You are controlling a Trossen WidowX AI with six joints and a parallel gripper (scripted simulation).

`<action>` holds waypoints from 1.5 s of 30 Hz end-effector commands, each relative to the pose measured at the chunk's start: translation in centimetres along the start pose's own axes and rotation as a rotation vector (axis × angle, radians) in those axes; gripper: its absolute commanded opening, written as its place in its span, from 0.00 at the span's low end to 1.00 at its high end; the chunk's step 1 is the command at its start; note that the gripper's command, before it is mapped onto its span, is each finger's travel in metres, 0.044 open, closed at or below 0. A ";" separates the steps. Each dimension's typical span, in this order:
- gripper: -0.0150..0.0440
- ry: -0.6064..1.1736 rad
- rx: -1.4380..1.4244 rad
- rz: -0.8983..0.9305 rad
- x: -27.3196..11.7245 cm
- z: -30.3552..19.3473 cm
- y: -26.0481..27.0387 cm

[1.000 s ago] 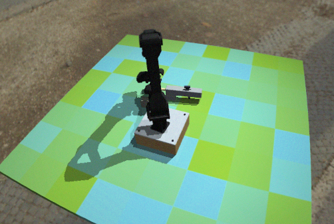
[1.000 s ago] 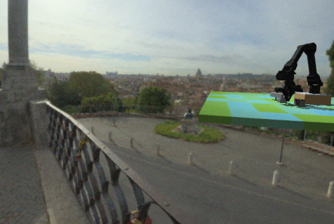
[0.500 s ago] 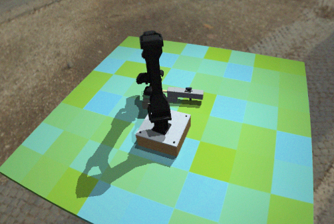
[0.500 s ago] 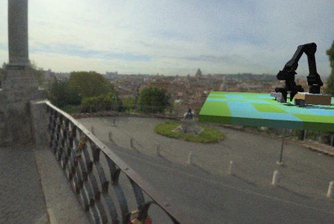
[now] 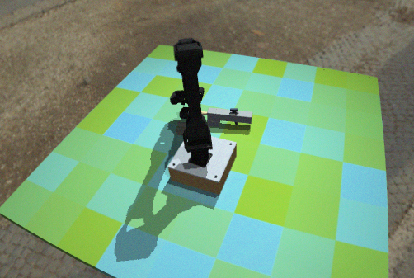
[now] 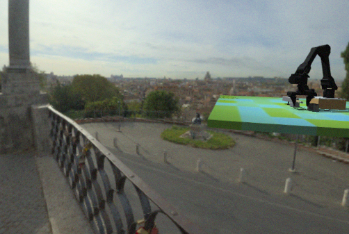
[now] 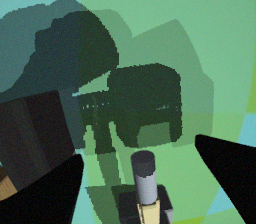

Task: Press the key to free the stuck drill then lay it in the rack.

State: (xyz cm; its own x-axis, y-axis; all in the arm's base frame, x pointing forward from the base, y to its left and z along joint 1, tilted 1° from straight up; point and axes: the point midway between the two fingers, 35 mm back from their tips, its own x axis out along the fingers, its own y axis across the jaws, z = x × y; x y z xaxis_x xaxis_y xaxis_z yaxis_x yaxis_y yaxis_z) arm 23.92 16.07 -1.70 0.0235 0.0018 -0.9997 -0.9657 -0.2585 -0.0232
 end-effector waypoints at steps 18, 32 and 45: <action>1.00 0.002 -0.001 0.001 0.4 -0.9 0.0; 0.82 0.000 0.001 -0.002 0.4 -1.1 -0.1; 0.31 0.000 0.001 -0.002 0.4 -1.1 -0.1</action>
State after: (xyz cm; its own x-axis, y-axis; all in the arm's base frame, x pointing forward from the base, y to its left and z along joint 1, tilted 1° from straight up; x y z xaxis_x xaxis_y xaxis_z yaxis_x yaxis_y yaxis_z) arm 24.31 15.00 -2.10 0.0255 0.0021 -0.9997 -0.9659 -0.2578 -0.0252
